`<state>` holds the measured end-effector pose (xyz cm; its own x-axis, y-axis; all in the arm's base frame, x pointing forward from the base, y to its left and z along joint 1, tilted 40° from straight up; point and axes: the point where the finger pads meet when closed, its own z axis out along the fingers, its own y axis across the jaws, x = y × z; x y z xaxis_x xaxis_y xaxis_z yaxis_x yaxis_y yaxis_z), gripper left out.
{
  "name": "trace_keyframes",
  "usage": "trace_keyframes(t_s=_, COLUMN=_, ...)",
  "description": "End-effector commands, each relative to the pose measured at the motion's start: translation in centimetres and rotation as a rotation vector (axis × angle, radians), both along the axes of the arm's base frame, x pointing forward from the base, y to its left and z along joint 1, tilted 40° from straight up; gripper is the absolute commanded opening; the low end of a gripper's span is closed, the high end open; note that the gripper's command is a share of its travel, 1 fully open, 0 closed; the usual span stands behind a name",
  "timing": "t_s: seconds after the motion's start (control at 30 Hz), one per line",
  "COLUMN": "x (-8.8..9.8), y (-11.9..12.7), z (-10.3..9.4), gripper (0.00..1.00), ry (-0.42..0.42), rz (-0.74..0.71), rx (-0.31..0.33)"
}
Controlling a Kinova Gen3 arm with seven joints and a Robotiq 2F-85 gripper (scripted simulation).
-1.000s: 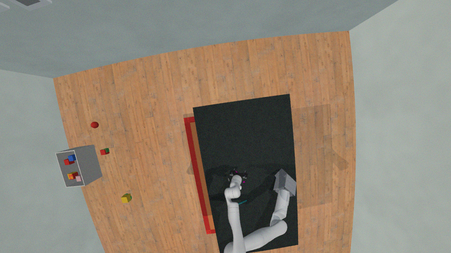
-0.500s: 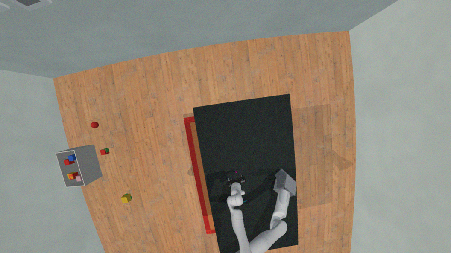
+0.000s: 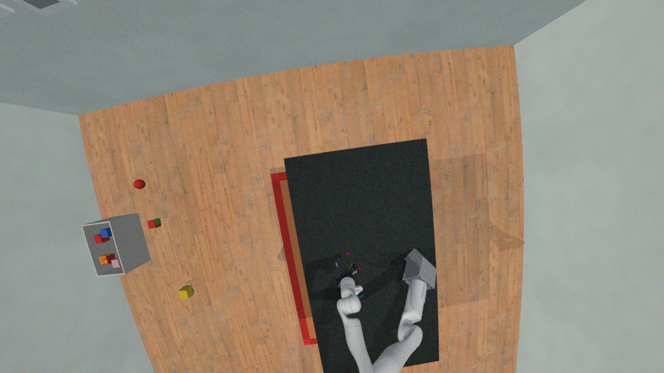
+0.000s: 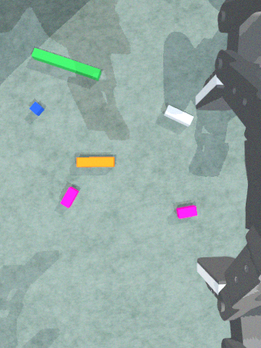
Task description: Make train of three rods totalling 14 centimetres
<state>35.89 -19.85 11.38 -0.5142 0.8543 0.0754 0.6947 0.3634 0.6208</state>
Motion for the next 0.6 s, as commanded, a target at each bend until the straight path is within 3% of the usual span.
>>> trace_keyframes(t_s=0.0, x=-0.3, y=-0.1, z=0.6, gripper=1.00, ry=-0.022, rz=0.012, rx=-0.024)
trace_keyframes(t_s=0.57, x=0.0, y=0.9, z=1.9, gripper=1.00, ry=-0.097, rz=0.105, rx=-0.096)
